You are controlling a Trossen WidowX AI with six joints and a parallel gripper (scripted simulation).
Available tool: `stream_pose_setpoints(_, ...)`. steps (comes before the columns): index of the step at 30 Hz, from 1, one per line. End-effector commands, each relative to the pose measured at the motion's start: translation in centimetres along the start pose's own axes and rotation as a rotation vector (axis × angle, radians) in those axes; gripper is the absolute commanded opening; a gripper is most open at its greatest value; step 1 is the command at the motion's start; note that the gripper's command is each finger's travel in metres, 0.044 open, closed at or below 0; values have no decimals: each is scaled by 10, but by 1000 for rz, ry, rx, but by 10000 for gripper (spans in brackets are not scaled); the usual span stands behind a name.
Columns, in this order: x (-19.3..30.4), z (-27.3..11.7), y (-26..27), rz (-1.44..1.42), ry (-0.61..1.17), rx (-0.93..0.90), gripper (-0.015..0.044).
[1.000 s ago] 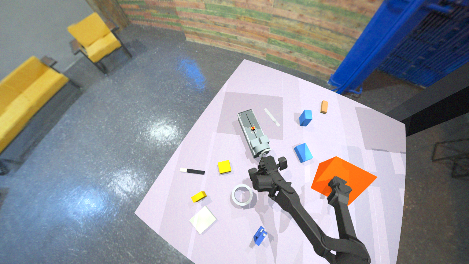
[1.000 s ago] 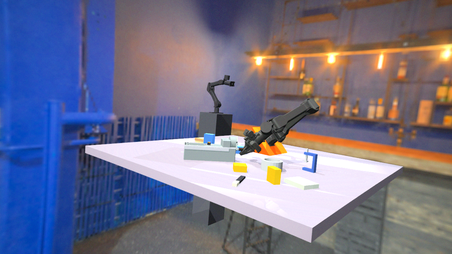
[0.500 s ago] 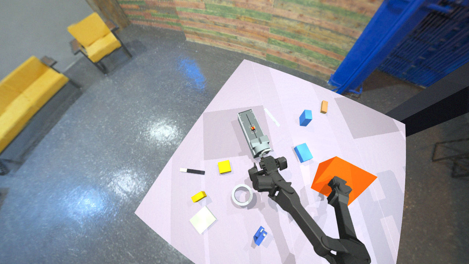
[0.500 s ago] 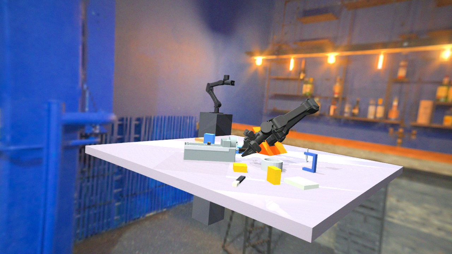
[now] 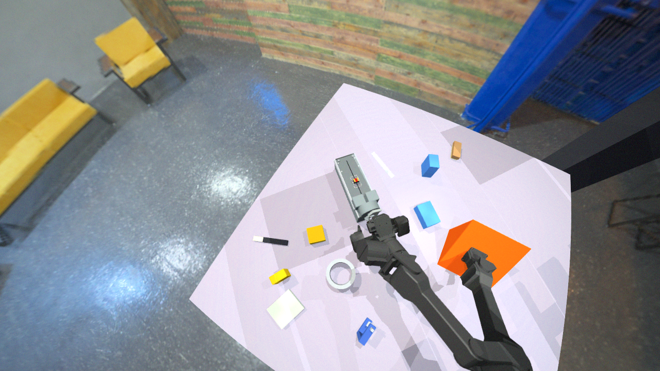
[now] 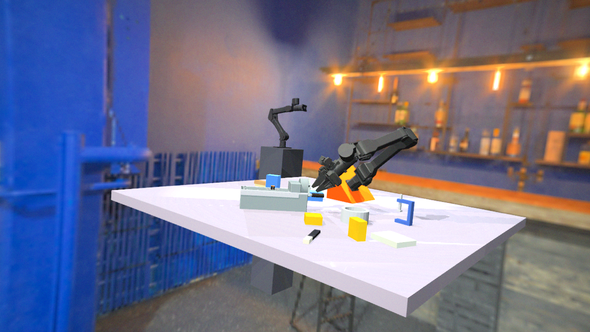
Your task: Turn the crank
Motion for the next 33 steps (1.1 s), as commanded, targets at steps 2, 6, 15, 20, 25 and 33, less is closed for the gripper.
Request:
stream_pose_setpoints(2,-25,-21,5,-2,-7,-5,440)
stream_pose_setpoints(6,-49,-43,7,-1,-8,1,440)
stream_pose_setpoints(15,-80,-74,5,-8,-1,-5,440)
stream_pose_setpoints(20,-102,-53,5,-86,50,-79,440)
stream_pose_setpoints(25,-126,-32,-1,-165,80,-160,440)
stream_pose_setpoints(33,-163,-2,-19,-293,98,-298,440)
Point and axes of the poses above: the point midway between the two fingers, 35 mm back from their tips, its own z axis out along the fingers, its own y axis across the jaws, x = y × z, the point moved 4 cm from there along -z, back along the fingers, and after that the axes turned 6 degrees about z, right-handed, at the moved point
